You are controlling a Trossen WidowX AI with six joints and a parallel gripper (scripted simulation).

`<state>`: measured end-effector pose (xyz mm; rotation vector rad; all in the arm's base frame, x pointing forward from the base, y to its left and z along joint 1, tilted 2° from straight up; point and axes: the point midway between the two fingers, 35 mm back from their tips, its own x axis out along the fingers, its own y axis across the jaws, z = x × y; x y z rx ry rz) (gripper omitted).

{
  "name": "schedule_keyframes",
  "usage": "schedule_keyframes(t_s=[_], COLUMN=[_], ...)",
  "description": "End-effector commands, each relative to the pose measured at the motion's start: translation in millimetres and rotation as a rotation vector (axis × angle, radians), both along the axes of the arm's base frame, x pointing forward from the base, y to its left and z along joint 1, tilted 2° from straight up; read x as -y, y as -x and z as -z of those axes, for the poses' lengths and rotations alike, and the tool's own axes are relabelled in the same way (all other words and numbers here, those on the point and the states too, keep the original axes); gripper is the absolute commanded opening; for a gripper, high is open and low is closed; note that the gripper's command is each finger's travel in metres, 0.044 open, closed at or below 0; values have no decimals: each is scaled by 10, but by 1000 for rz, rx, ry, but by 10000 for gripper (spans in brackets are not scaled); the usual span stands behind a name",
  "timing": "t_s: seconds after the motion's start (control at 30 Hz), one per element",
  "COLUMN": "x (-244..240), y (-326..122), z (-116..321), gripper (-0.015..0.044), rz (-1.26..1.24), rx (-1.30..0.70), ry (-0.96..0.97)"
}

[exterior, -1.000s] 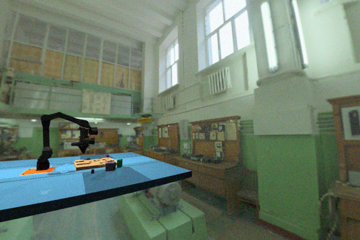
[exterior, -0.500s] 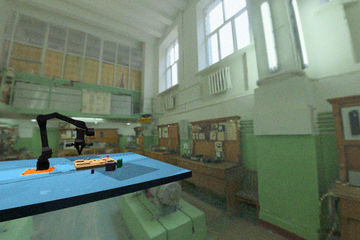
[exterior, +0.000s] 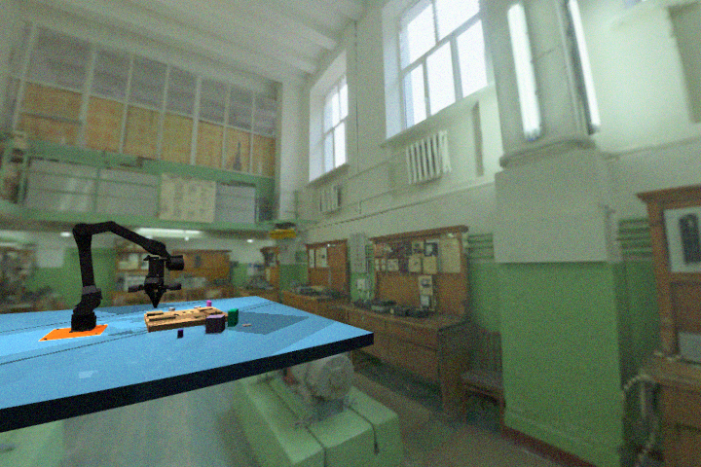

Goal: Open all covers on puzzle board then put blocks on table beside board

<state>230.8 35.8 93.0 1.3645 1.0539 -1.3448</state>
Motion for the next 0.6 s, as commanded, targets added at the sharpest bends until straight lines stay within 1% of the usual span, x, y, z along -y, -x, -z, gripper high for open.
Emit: schedule_keyframes(t_s=[0.0,0.57], x=[12,18], y=[26,35], z=[194,364], gripper=[0,0], rz=[2,2], rx=[-13,-13], ry=[3,3])
